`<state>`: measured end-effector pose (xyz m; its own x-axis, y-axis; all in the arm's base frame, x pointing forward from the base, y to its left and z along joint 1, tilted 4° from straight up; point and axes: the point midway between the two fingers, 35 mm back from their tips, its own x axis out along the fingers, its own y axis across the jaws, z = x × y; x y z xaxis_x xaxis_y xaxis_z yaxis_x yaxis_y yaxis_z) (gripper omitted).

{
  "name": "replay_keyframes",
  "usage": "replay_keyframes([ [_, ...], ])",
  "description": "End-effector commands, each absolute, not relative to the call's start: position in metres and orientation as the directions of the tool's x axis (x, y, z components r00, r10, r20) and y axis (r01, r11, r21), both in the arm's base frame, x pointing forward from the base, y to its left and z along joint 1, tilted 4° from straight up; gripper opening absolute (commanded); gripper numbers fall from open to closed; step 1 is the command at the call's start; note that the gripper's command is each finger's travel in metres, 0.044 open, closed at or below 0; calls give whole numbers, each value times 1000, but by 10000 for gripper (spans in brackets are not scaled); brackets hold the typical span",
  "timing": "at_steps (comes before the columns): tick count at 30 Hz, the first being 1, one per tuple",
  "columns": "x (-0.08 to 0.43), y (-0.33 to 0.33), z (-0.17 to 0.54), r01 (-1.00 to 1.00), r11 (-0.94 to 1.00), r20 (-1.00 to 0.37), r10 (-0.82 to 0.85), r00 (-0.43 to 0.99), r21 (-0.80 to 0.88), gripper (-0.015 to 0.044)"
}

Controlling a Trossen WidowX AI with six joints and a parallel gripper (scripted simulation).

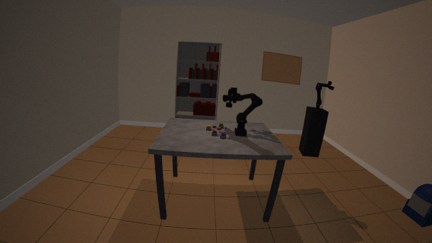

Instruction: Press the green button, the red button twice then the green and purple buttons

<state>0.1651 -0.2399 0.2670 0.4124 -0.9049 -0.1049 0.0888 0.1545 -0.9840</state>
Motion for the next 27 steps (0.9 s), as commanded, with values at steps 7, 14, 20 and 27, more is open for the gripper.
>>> replay_keyframes([
  [7, 222, -186, 155, -204, 840, -844, -425, 328, -503, 400],
  [14, 210, -134, 129, -208, 973, -995, -98, 36, -103, 400],
  [20, 209, -133, 129, -205, 974, -996, -88, 25, -91, 400],
  [27, 209, -133, 129, -205, 974, -996, -88, 25, -91, 400],
])
